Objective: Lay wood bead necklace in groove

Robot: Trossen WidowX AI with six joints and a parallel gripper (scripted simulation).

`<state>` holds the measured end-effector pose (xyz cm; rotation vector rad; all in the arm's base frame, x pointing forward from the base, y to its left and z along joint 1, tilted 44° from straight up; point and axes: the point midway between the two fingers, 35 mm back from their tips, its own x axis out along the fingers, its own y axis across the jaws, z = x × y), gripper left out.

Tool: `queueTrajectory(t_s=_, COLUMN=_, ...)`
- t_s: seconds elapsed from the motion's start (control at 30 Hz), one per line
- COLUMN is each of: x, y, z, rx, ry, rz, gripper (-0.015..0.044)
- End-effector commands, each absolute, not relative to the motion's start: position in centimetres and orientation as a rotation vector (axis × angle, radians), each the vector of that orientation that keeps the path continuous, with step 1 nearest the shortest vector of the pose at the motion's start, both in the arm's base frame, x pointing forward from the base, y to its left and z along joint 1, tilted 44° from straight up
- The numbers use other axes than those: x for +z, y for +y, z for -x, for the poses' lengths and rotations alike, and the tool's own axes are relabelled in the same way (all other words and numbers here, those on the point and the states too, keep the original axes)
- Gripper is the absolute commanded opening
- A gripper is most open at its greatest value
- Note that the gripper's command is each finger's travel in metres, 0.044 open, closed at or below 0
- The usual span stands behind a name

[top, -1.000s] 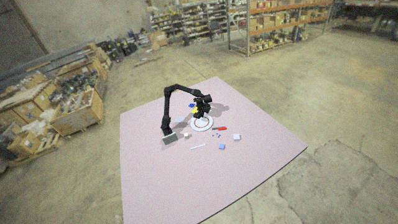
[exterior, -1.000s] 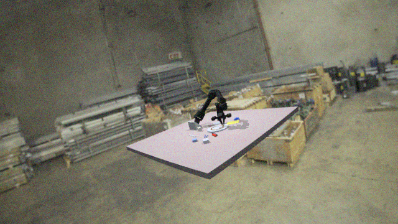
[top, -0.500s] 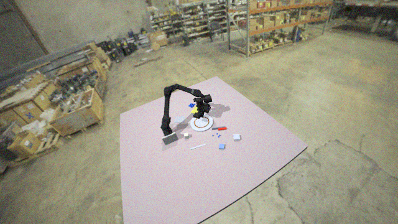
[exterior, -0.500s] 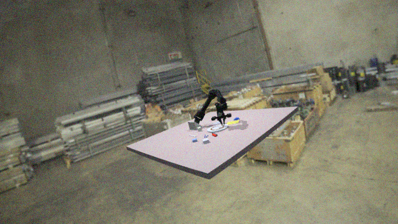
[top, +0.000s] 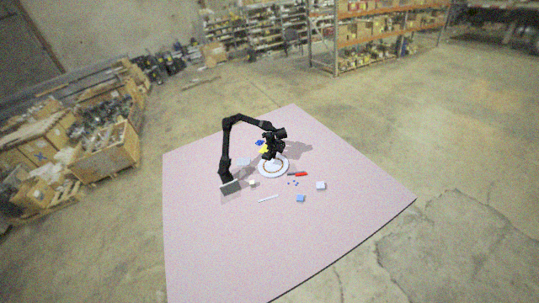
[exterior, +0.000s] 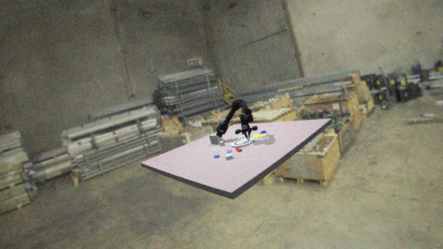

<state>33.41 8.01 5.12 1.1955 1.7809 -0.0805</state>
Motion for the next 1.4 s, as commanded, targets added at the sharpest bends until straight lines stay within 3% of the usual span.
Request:
queueTrajectory(t_s=0.0, x=5.1, y=8.0, z=-33.4, rx=-0.080, ry=1.782, rz=-1.195, gripper=0.0000)
queueTrajectory(t_s=1.3, x=5.4, y=8.7, z=-33.7, rx=-0.080, ry=1.785, rz=-1.202, gripper=0.0000)
queueTrajectory(t_s=1.37, x=5.6, y=8.4, z=-33.9, rx=-0.080, ry=1.780, rz=-1.196, gripper=0.0053)
